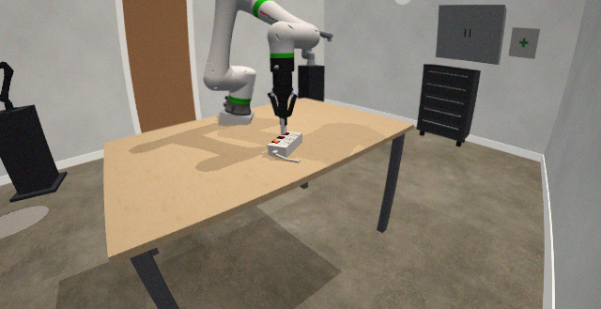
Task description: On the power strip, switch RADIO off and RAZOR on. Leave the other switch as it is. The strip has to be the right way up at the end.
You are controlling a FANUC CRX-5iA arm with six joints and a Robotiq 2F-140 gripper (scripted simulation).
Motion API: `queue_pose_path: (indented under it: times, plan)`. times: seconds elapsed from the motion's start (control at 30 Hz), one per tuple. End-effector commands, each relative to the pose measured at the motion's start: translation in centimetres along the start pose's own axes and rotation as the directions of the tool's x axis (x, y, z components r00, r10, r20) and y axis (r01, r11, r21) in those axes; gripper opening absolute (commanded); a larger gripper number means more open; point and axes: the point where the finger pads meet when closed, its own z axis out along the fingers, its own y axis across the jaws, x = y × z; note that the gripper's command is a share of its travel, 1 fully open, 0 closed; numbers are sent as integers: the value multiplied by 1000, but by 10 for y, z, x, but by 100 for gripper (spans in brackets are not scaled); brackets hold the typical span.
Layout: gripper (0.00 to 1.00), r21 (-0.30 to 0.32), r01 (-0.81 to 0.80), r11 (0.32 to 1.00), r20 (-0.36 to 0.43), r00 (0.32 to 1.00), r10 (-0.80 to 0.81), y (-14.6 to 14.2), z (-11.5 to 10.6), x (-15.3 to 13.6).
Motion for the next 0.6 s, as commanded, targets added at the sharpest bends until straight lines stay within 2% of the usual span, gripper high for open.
queue_pose_path:
  times: [0.0, 0.3, 0.57]
  plan:
    - [0, 0, 0, 1000, 0, 1000, 0, 0, 0, 0]
    - [0, 0, 0, 1000, 0, 1000, 0, 0, -11, 0]
    - [0, 0, 0, 1000, 0, 1000, 0, 0, -33, 0]
